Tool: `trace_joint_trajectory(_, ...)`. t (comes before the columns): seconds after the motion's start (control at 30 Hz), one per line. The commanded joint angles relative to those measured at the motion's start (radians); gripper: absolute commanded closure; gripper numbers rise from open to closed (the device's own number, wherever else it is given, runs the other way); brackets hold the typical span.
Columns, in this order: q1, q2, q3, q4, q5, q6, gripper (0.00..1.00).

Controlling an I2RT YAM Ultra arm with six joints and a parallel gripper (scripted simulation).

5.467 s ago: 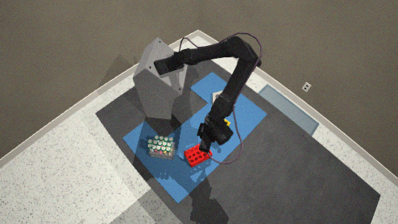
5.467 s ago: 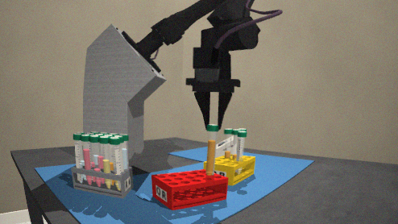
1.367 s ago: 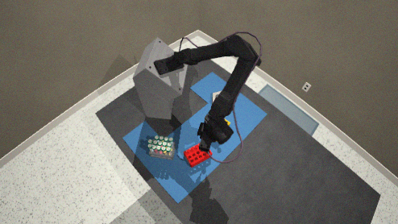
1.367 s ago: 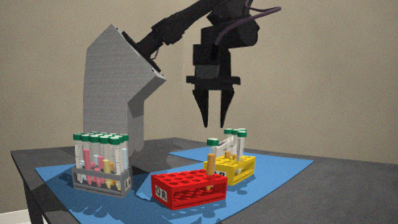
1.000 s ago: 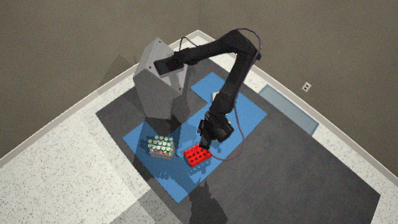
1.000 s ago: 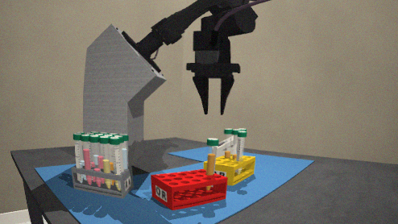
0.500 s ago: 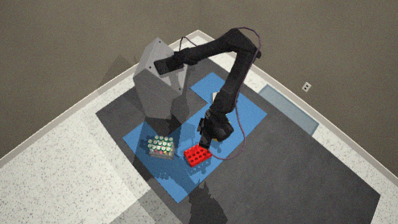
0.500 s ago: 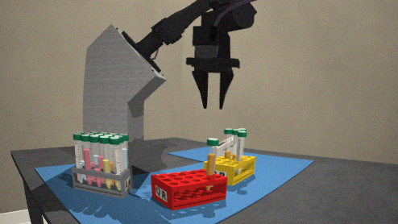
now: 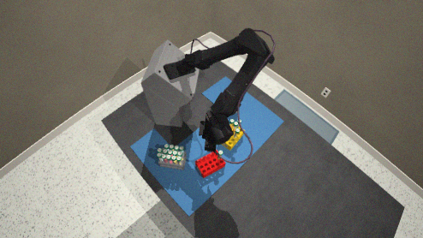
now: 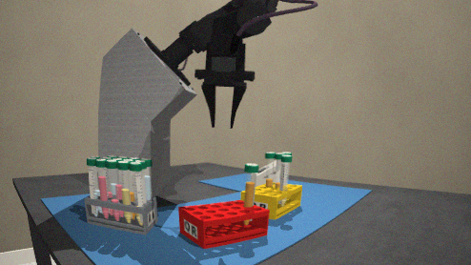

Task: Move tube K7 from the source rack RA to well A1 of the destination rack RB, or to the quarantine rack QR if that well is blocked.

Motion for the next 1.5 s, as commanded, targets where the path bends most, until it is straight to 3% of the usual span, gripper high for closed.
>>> trace_joint_trajectory(0.0, -0.048, 0.004, -0.079, 0.067, -0.011, -0.209, 0.70)
trace_joint_trajectory(0.17, -0.080, 0.011, -0.138, 0.115, -0.018, -0.410, 0.70)
trace_joint_trajectory(0.2, -0.081, 0.005, -0.101, 0.118, -0.016, -0.444, 0.70)
trace_joint_trajectory(0.3, -0.082, 0.005, -0.100, 0.118, -0.016, -0.478, 0.70)
trace_joint_trajectory(0.6, -0.084, 0.013, -0.101, 0.104, -0.028, -0.782, 0.70)
trace_joint_trajectory(0.7, -0.087, 0.020, -0.093, 0.092, -0.034, -0.807, 0.70)
trace_joint_trajectory(0.87, -0.133, 0.066, -0.093, 0.101, -0.045, -0.869, 0.70)
trace_joint_trajectory(1.37, -0.345, 0.342, -0.012, 0.076, -0.078, -1.168, 0.70)
trace_joint_trajectory(1.47, -0.357, 0.364, 0.003, 0.065, -0.081, -1.192, 0.70)
